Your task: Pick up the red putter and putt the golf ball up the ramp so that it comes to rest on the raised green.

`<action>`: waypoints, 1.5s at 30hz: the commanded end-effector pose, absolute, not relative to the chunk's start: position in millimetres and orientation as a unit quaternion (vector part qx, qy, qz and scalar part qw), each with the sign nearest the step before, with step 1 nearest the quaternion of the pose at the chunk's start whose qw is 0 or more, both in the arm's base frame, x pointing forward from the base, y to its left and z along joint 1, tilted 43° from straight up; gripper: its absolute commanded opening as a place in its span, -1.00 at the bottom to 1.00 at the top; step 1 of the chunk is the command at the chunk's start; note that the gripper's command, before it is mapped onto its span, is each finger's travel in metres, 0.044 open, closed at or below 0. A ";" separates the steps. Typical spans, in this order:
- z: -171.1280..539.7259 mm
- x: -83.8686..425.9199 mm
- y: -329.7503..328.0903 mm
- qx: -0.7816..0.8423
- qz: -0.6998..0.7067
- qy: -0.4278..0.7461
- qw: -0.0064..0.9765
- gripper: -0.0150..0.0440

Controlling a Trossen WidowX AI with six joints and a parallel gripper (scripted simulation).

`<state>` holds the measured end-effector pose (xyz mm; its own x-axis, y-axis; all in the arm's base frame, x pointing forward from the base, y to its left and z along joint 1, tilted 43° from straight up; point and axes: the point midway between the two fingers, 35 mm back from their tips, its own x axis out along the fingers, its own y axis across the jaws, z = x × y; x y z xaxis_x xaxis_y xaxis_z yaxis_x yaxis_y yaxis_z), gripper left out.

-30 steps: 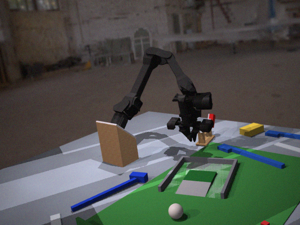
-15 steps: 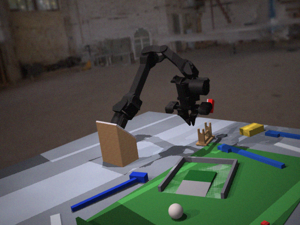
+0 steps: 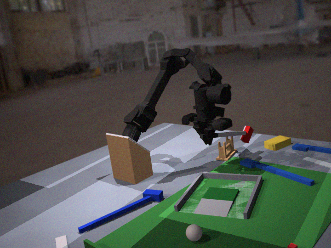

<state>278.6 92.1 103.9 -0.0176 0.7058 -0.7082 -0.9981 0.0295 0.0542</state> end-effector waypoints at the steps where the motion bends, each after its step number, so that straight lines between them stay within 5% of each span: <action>1: 92.0 294.5 68.3 -0.242 0.615 0.343 0.667 -0.49; 28: -20.6 314.0 -136.3 -0.121 0.299 0.689 0.649 -0.49; 45: -62.2 285.5 -212.7 -0.067 0.163 0.780 0.600 -0.49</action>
<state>280.9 -207.5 -66.0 -0.2852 0.1086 -0.9523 -0.3058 0.9313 0.1978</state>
